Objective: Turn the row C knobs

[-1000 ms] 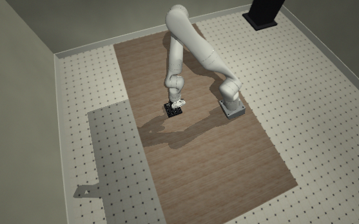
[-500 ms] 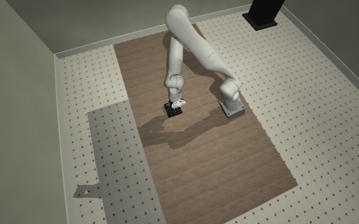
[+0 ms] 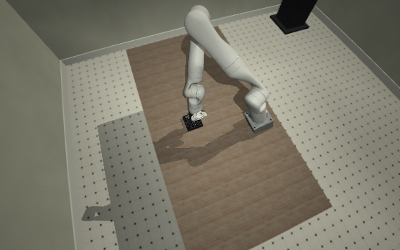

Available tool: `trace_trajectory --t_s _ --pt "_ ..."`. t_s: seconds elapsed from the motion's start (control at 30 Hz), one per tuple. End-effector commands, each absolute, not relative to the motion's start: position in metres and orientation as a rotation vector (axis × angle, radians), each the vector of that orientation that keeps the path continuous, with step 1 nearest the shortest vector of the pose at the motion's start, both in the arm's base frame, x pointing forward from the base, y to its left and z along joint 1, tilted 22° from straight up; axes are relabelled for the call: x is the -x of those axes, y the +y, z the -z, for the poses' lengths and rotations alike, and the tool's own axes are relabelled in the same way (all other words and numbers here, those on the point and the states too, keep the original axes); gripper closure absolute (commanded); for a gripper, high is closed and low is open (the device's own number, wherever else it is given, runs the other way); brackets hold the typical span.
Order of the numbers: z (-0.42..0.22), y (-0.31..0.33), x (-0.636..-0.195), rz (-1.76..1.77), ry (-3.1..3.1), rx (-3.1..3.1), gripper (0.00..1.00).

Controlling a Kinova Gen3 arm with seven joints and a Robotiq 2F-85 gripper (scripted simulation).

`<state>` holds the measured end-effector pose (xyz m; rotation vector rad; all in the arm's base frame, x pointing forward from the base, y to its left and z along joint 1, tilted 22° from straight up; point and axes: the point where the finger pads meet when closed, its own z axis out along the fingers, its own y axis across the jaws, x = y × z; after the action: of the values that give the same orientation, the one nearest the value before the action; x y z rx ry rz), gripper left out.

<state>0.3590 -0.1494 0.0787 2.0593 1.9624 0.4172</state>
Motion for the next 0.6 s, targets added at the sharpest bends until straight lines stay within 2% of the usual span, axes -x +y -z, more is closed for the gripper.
trace_trajectory --t_s 0.0,0.57 --pt "-0.0773 -0.1520 -0.3572 -0.403 1.966 -2.055 0.92" --pt "-0.0773 -0.1520 -0.3572 -0.387 2.035 -1.974 0.92"
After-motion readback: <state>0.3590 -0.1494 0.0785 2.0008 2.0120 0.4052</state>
